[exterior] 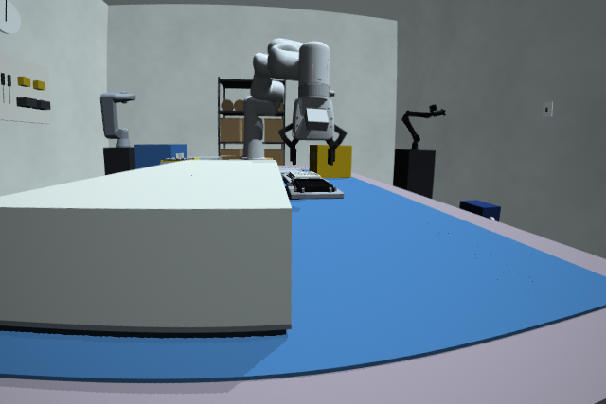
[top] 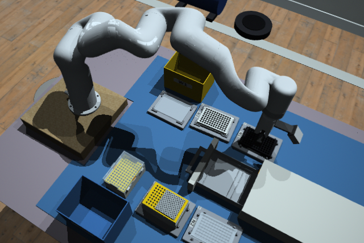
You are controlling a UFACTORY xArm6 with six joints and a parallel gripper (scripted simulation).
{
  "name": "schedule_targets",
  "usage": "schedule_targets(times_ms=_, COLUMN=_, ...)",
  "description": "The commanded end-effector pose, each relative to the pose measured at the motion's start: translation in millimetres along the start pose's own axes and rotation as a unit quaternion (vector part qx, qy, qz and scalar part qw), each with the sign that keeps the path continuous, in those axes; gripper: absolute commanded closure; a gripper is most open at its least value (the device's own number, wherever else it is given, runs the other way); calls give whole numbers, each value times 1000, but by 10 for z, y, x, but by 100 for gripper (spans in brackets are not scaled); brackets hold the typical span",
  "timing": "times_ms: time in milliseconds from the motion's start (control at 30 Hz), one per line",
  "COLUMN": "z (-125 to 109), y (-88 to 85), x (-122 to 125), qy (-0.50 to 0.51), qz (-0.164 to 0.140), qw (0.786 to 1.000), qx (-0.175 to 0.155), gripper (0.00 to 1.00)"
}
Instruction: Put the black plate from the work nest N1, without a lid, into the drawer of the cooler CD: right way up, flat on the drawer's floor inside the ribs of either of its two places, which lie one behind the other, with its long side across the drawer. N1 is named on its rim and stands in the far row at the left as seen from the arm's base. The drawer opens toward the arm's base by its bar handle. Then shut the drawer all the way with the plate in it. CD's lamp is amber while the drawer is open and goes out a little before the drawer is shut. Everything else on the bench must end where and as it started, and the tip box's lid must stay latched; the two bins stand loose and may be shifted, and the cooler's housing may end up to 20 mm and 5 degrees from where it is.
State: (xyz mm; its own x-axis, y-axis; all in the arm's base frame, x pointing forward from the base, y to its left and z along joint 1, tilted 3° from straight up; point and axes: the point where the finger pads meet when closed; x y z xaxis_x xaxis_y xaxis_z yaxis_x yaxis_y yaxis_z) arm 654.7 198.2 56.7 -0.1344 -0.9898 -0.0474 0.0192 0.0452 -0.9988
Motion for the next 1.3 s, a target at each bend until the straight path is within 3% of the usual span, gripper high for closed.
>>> schedule_targets(times_ms=0, z=16, y=24, x=-7, qy=0, qz=1, qw=1000, qx=3, gripper=0)
schedule_targets(times_ms=500, z=17, y=241, x=-8, qy=0, qz=1, qw=1000, qx=3, gripper=0)
schedule_targets(times_ms=1267, z=17, y=302, x=-8, qy=0, qz=1, qw=1000, qx=3, gripper=0)
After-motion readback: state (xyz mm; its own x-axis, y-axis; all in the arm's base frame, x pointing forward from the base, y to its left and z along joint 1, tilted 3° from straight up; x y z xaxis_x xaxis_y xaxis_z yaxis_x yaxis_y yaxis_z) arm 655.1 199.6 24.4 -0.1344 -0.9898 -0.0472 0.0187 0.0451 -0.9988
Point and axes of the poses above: the point where the finger pads meet when closed, its own y axis out along the fingers, its own x axis across the jaws, z = x × y, and after that the axes turned 8 degrees about y, right-handed
